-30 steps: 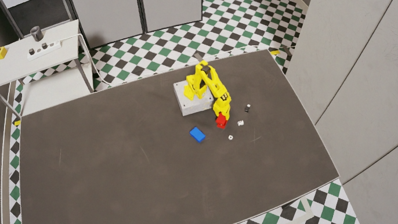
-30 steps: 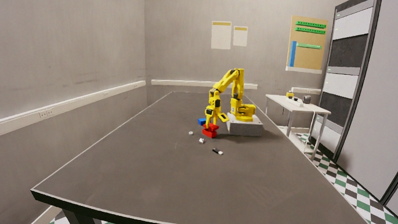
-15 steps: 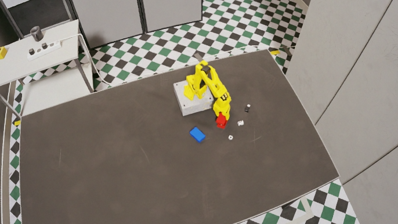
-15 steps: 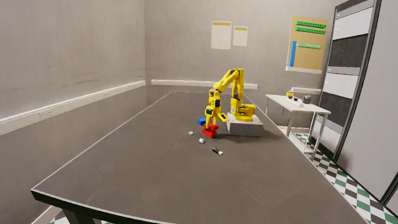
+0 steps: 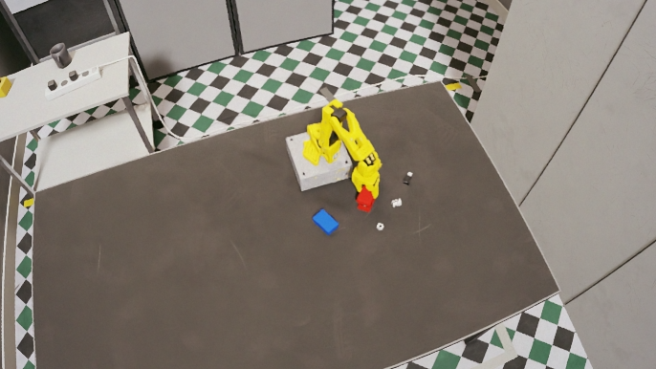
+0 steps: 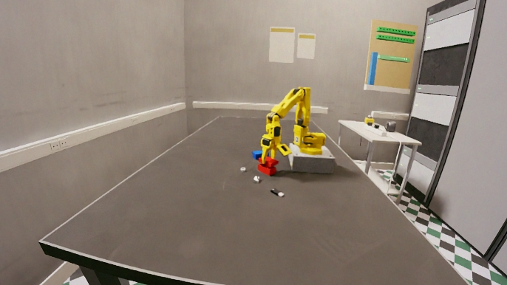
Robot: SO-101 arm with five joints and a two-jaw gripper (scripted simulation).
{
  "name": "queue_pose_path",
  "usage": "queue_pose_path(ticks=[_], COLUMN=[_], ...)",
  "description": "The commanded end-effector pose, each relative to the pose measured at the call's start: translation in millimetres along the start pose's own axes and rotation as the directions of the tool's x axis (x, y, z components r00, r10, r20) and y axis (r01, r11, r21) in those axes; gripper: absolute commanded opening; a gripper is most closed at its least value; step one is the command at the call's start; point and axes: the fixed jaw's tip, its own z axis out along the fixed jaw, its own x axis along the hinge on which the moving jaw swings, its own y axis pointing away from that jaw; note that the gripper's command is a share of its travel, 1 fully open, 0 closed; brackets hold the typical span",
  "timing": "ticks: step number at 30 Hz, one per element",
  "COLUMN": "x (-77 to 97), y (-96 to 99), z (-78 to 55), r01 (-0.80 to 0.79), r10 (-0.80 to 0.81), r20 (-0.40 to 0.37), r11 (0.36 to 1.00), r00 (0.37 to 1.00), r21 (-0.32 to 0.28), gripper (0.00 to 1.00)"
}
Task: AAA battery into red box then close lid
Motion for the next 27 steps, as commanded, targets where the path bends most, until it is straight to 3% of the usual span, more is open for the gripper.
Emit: queue_pose_path(ticks=[1, 27], x=[0.0, 0.0], y=[-1.0, -0.8], z=[2.4, 11.4], r01=[0.001, 0.001], r10=[-0.001, -0.001], r20=[0.001, 0.001], r11=[1.0, 1.0], r00=[1.0, 1.0], r21=[0.003, 0.003], gripper=[0.23, 0.23])
